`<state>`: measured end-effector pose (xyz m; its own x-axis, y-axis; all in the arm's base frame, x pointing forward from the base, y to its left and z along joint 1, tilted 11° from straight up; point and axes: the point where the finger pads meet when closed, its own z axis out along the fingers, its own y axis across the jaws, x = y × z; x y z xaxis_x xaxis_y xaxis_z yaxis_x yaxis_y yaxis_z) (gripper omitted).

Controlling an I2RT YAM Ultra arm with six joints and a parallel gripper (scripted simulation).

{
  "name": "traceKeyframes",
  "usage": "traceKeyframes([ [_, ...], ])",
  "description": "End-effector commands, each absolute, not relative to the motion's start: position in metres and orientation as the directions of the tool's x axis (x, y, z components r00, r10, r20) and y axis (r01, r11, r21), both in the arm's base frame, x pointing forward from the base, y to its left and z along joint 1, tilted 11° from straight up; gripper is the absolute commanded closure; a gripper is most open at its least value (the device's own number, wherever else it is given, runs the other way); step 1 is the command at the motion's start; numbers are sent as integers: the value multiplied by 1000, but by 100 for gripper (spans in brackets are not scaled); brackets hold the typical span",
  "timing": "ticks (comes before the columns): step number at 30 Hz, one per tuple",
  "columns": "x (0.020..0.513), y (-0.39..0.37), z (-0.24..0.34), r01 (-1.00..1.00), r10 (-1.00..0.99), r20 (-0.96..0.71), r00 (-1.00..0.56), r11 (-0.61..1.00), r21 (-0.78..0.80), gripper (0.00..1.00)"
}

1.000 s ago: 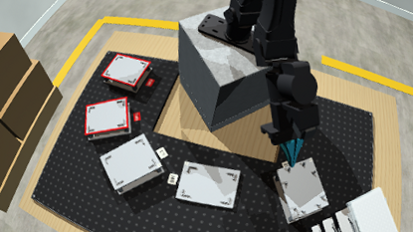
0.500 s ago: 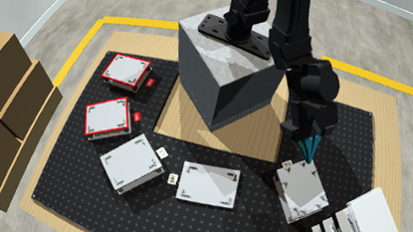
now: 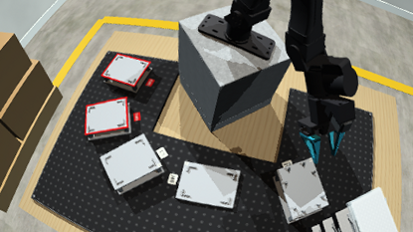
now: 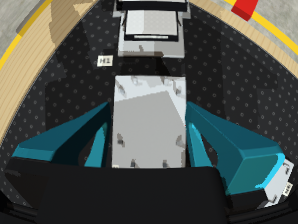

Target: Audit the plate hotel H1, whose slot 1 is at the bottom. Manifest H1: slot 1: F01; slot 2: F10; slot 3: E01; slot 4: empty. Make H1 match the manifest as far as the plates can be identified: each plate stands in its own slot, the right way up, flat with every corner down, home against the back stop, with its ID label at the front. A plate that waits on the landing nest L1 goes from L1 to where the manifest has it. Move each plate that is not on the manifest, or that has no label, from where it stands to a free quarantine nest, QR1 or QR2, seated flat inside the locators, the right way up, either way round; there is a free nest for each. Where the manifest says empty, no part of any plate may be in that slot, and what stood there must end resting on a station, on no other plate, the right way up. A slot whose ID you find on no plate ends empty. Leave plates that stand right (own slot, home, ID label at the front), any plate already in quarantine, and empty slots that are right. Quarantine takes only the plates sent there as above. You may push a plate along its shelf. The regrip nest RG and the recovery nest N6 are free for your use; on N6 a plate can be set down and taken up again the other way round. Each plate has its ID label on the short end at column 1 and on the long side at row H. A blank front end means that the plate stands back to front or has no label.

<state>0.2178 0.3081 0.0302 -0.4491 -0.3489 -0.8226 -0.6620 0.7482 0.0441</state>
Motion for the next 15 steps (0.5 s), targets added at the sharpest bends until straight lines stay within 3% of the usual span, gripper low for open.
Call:
traceKeyframes([
  [1,221,307,42,-643,-327,-831,-450,764,47,0],
  [15,215,301,85,-643,-327,-831,-450,764,48,0],
])
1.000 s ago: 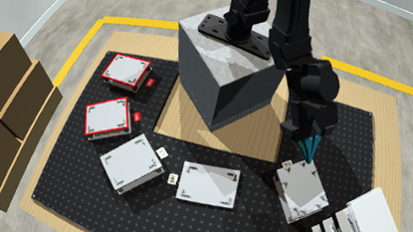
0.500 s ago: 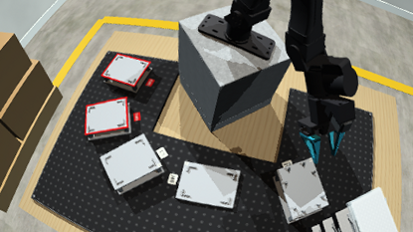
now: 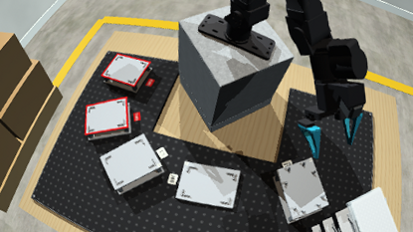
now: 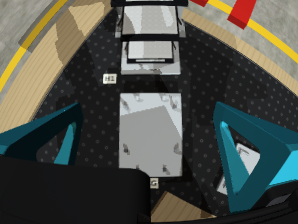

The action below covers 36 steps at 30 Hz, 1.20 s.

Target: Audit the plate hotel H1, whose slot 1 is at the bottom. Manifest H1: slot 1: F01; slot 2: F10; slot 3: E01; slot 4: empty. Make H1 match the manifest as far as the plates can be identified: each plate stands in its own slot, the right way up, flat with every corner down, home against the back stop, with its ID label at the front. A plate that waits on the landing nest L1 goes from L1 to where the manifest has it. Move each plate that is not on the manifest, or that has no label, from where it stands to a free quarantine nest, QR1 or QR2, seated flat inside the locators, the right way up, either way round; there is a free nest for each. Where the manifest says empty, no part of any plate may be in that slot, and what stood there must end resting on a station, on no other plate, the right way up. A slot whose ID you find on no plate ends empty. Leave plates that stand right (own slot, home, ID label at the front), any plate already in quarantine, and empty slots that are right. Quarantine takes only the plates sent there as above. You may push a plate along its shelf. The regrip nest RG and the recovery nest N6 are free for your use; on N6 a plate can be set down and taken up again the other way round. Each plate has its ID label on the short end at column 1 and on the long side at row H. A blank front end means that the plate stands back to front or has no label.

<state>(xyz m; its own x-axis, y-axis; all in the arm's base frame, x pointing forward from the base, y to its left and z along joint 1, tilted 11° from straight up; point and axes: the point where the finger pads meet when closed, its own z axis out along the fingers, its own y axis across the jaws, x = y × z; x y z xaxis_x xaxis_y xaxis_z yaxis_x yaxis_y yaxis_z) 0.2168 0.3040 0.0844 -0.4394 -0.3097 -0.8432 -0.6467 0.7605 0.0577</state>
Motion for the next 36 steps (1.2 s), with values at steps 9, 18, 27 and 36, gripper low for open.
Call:
traceKeyframes([
  [9,212,297,111,-643,-327,-831,-450,764,48,0],
  [18,209,294,134,-643,-327,-831,-450,764,48,0],
  [27,205,289,164,-643,-326,-831,-450,764,48,0],
  [36,203,287,182,-643,-326,-831,-450,764,48,0],
])
